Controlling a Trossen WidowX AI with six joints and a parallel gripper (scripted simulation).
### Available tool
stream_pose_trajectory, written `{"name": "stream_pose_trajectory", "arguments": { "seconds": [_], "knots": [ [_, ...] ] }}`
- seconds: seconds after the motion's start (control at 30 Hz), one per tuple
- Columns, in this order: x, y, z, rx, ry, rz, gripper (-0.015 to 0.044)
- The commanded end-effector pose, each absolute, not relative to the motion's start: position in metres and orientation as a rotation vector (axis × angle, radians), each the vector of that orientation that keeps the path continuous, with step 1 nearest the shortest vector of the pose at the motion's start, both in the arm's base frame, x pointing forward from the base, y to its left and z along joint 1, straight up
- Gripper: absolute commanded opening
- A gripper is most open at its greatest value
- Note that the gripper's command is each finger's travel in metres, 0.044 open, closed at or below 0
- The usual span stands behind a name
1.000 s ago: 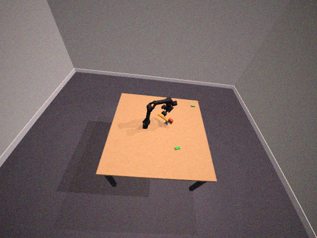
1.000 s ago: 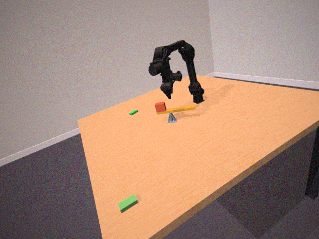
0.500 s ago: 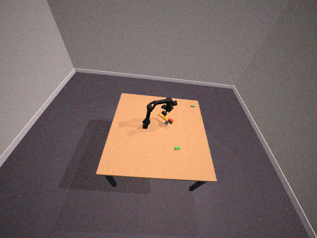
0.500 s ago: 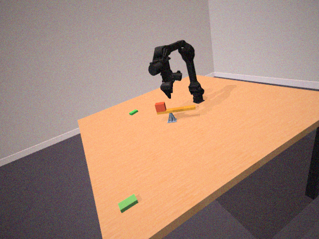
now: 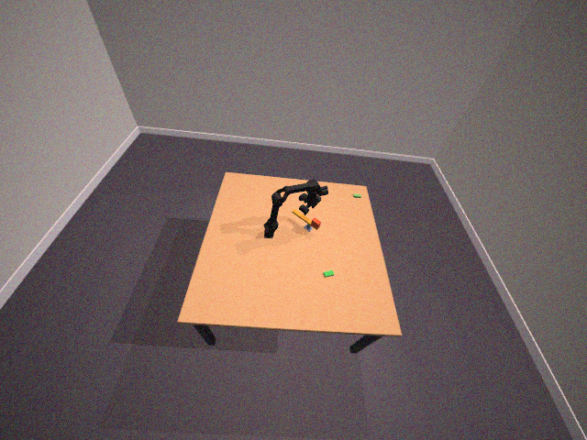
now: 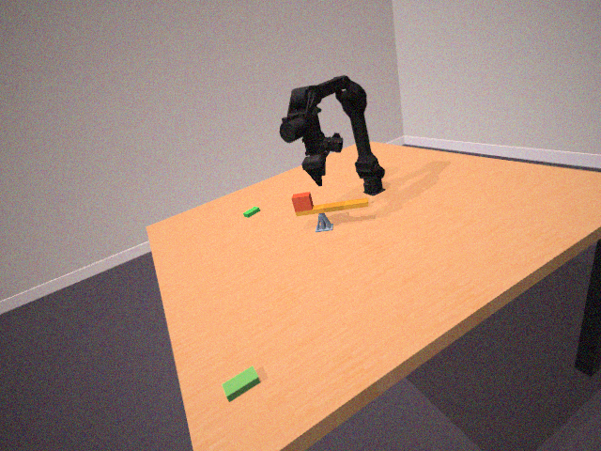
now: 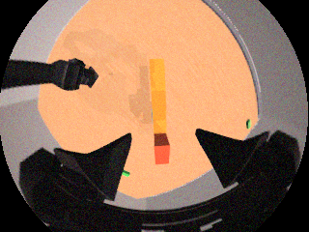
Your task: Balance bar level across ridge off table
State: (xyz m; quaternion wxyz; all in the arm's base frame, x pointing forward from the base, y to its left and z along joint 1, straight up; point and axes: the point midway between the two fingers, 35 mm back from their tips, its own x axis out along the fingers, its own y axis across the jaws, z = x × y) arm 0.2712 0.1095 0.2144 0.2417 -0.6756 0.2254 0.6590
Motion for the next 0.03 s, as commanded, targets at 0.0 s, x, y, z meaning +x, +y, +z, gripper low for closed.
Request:
{"name": "stream_pose_trajectory", "arguments": {
  "seconds": [0.0],
  "knots": [
    [0.2711,0.1095,0.2146,-1.847,0.617,1.802,0.0440]
  ]
}}
